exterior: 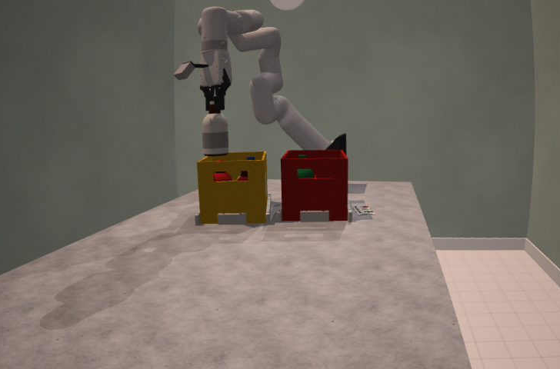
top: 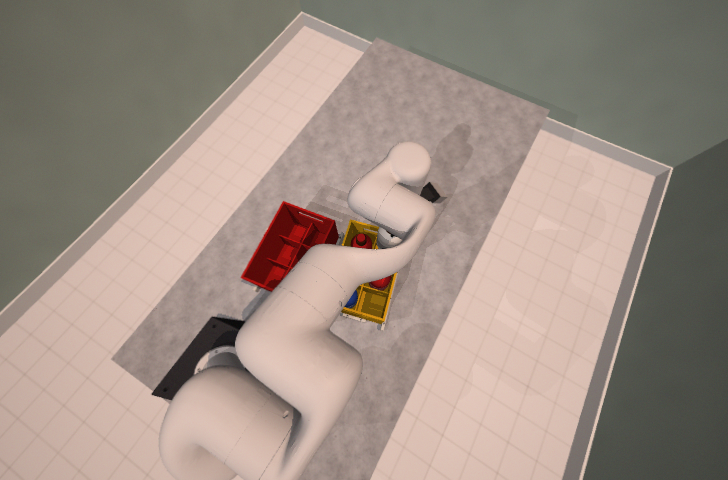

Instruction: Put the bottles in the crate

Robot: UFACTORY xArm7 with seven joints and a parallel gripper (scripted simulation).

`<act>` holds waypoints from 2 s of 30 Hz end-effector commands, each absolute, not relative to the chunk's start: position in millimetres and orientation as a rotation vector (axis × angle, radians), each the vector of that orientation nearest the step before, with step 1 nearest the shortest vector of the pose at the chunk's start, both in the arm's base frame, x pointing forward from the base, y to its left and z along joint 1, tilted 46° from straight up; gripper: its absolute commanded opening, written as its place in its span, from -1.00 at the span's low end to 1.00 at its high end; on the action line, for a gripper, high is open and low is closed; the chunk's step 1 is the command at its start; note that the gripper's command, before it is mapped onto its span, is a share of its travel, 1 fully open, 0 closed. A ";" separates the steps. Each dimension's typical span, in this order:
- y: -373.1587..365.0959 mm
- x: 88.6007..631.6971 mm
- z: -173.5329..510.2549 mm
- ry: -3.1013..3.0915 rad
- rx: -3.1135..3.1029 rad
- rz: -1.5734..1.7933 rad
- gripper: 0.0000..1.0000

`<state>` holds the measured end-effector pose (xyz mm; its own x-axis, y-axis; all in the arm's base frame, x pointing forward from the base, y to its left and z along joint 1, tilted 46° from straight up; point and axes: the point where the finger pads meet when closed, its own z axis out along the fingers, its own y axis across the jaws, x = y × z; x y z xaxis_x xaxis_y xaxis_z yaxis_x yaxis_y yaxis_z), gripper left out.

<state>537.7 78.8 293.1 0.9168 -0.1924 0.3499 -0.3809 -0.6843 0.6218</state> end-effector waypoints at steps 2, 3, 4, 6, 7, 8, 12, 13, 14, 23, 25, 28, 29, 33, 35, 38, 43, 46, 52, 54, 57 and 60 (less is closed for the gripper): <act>84.6 533.1 290.0 -0.401 2.339 0.338 -1.00; 85.5 531.7 288.9 -0.401 2.339 0.338 -1.00; 86.4 530.3 287.8 -0.401 2.339 0.338 -1.00; 88.2 527.5 285.5 -0.402 2.339 0.338 -1.00; 89.0 526.1 284.4 -0.402 2.339 0.338 -1.00; 89.0 526.1 284.4 -0.402 2.339 0.338 -1.00; 91.7 521.9 281.0 -0.402 2.339 0.338 -1.00; 92.6 520.6 279.9 -0.402 2.339 0.338 -1.00; 93.4 519.2 278.7 -0.402 2.339 0.338 -1.00; 101.4 506.6 268.6 -0.402 2.339 0.338 -1.00; 102.3 505.2 267.4 -0.402 2.339 0.338 -1.00; 104.0 502.4 265.2 -0.402 2.339 0.338 -1.00; 104.9 501.0 264.0 -0.402 2.339 0.338 -1.00; 108.4 495.4 259.5 -0.402 2.339 0.338 -1.00; 110.2 492.6 257.3 -0.402 2.339 0.338 -1.00; 112.8 488.4 253.9 -0.402 2.339 0.338 -1.00; 115.5 484.2 250.5 -0.402 2.339 0.338 -1.00; 118.1 480.0 247.1 -0.402 2.339 0.338 -1.00; 123.4 471.6 240.3 -0.402 2.339 0.338 -1.00; 125.1 468.9 238.0 -0.402 2.339 0.338 -1.00; 127.8 464.7 234.7 -0.402 2.339 0.338 -1.00; 128.7 463.3 233.5 -0.402 2.339 0.338 -1.00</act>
<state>464.9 125.2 234.3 0.9172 -0.1916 0.3493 -0.3799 -0.6844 0.6223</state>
